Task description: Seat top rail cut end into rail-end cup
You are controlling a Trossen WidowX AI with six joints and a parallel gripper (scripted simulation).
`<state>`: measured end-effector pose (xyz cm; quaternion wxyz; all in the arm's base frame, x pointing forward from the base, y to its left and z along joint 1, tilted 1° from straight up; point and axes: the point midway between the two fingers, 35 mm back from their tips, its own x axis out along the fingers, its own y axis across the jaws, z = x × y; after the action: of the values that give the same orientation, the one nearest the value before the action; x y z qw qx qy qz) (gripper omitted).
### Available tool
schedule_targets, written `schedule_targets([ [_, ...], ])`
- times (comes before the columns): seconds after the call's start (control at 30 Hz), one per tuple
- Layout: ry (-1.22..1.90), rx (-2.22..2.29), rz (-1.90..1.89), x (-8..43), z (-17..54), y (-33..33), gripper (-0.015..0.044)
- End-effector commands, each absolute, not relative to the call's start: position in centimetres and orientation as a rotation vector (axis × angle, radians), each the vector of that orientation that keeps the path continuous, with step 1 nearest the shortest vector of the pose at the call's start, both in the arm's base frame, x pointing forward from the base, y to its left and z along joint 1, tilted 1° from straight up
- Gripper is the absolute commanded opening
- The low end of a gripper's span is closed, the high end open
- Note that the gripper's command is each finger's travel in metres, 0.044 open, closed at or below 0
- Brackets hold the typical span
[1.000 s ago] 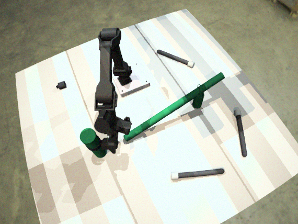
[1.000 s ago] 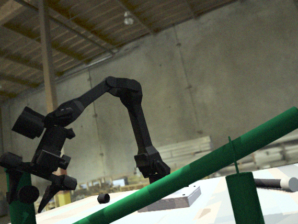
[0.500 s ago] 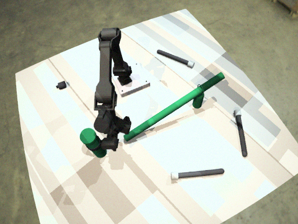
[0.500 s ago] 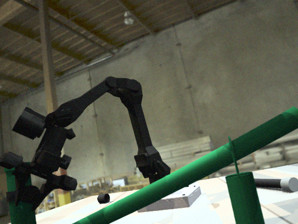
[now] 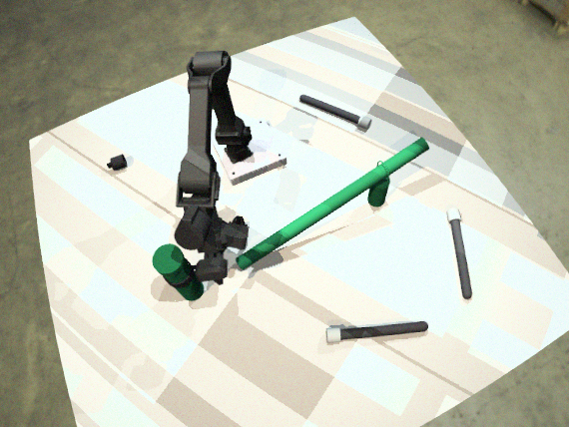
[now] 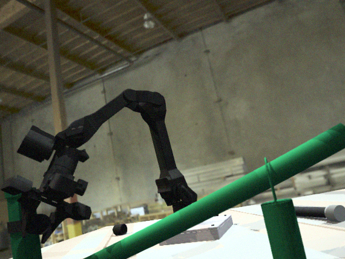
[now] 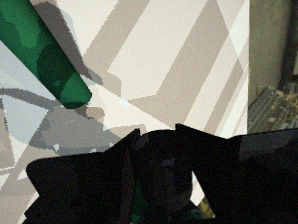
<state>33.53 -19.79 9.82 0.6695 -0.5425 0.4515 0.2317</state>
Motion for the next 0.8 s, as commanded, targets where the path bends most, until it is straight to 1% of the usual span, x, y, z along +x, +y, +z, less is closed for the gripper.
schedule_targets([
  [0.0, 1.005, -1.242, 0.548, 33.2, 9.9, -19.7, 0.0],
  [0.77, 0.912, -1.333, 0.674, 31.7, 9.8, -19.3, 0.0],
])
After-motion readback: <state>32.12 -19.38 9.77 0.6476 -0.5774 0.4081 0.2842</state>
